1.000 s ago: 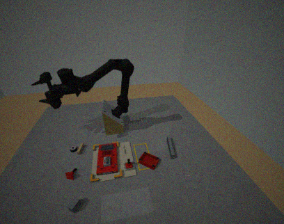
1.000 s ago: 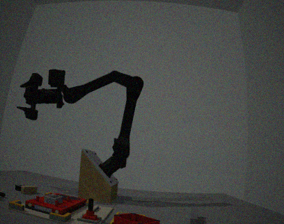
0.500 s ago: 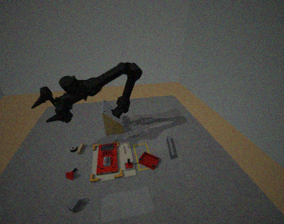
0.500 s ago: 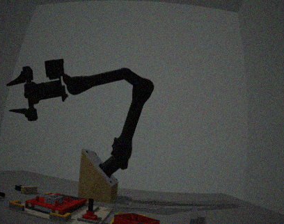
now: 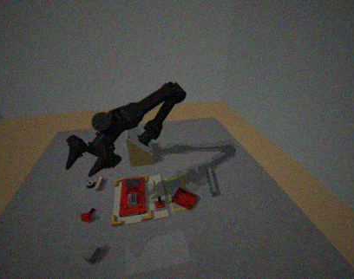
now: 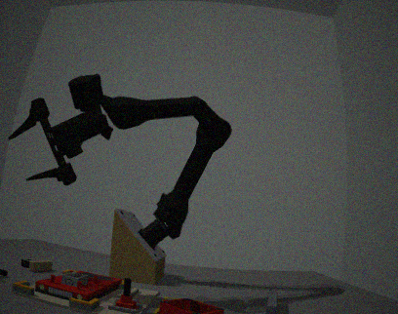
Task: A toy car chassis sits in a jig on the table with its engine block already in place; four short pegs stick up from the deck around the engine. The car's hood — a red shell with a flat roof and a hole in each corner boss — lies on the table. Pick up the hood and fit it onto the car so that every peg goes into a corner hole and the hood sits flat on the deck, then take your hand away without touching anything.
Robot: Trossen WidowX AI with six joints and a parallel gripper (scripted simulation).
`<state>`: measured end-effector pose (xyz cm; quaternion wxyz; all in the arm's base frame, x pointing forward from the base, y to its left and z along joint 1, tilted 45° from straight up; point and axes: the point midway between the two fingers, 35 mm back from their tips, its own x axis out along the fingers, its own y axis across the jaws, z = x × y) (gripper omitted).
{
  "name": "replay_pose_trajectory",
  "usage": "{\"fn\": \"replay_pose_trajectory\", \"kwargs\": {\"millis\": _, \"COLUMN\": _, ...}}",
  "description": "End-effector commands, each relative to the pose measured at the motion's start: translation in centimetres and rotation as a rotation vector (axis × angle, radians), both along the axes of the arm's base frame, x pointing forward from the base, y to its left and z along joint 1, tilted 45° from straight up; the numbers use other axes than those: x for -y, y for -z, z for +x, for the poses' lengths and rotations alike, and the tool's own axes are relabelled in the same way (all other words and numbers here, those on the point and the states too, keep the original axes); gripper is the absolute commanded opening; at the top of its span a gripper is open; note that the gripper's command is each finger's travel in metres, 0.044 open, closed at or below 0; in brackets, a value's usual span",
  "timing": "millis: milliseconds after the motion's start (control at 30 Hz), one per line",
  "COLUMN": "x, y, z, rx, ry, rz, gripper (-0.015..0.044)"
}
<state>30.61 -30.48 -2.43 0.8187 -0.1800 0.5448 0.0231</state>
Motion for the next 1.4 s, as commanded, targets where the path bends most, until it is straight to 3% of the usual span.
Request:
{"fn": "replay_pose_trajectory", "kwargs": {"millis": 0, "x": -3.2, "y": -1.4, "z": 2.4, "rx": 0.024, "ry": -0.060, "rz": 0.071, "gripper": 0.0440}}
{"fn": "replay_pose_trajectory", "kwargs": {"millis": 533, "x": -17.9, "y": -6.4, "z": 7.5, "rx": 0.009, "ry": -0.306, "rz": 0.407, "gripper": 0.0440}}
{"fn": "replay_pose_trajectory", "kwargs": {"millis": 1033, "x": -32.1, "y": -13.3, "z": 6.8, "rx": -0.106, "ry": -0.506, "rz": 0.745, "gripper": 0.0440}}
{"fn": "replay_pose_trajectory", "kwargs": {"millis": 1367, "x": -34.4, "y": -14.7, "z": 6.0, "rx": -0.134, "ry": -0.532, "rz": 0.798, "gripper": 0.0440}}
